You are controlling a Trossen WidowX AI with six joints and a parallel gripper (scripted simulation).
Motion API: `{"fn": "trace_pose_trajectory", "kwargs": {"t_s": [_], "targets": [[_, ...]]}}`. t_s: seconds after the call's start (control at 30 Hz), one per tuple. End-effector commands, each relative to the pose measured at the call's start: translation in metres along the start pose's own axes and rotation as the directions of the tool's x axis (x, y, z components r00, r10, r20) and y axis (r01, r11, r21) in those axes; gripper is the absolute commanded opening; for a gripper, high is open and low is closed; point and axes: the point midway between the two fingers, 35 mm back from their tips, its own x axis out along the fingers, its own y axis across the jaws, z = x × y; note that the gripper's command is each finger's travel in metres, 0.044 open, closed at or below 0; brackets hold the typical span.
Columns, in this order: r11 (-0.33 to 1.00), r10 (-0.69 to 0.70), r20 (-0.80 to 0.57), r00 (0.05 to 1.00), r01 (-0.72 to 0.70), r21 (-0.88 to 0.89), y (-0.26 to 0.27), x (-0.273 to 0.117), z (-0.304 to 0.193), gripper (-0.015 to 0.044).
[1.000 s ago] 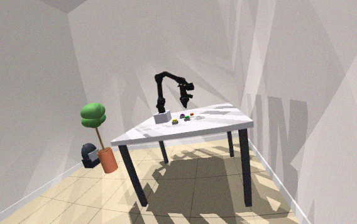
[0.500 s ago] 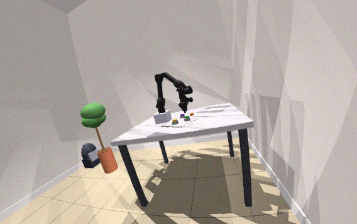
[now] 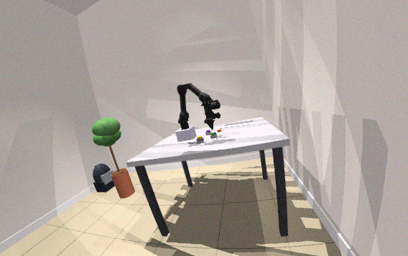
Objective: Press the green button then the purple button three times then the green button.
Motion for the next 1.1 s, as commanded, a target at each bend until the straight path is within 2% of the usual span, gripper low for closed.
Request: {"fn": "trace_pose_trajectory", "kwargs": {"t_s": [0.0, 0.7, 1.07], "targets": [[1.0, 0.004, -0.002, 1.0, -0.004, 0.003, 0.001, 0.001, -0.001, 0.002], [1.0, 0.004, -0.002, 1.0, -0.004, 0.003, 0.001, 0.034, -0.001, 0.002], [1.0, 0.004, -0.002, 1.0, -0.004, 0.003, 0.001, 0.035, -0.001, 0.002]]}}
